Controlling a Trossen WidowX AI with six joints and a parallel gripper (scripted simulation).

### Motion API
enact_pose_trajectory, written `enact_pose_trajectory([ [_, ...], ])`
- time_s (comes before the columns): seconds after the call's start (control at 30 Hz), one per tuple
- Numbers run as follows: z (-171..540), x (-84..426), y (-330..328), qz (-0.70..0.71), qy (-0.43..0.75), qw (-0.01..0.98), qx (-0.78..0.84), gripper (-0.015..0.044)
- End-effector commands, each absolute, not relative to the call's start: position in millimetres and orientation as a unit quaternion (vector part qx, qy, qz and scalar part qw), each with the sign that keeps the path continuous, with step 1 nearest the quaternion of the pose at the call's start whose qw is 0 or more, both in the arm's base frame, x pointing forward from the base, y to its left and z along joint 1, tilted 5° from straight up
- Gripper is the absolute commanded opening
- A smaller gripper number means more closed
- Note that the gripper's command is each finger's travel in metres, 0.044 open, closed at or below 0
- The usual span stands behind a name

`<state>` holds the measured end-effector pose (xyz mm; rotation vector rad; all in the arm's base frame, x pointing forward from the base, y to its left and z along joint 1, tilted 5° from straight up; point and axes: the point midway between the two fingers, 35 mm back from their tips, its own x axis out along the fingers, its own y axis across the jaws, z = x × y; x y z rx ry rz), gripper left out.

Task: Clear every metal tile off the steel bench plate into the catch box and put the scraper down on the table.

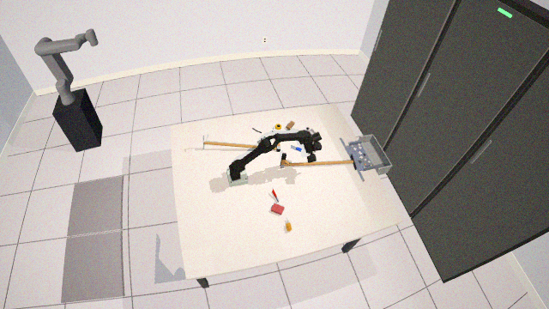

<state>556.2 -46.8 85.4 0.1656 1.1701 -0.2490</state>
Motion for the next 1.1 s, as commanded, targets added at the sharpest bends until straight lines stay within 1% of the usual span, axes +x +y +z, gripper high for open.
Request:
enact_pose_trajectory([
  [0.0,96.6,553.4,-42.3,-0.116,0.542,0.830,0.069,0.0341],
  [0.13,112.0,550.5,-37.8,-0.114,0.529,0.838,0.063,0.0440],
  [1.07,210.8,513.7,-9.0,-0.103,0.439,0.892,0.029,0.0440],
])
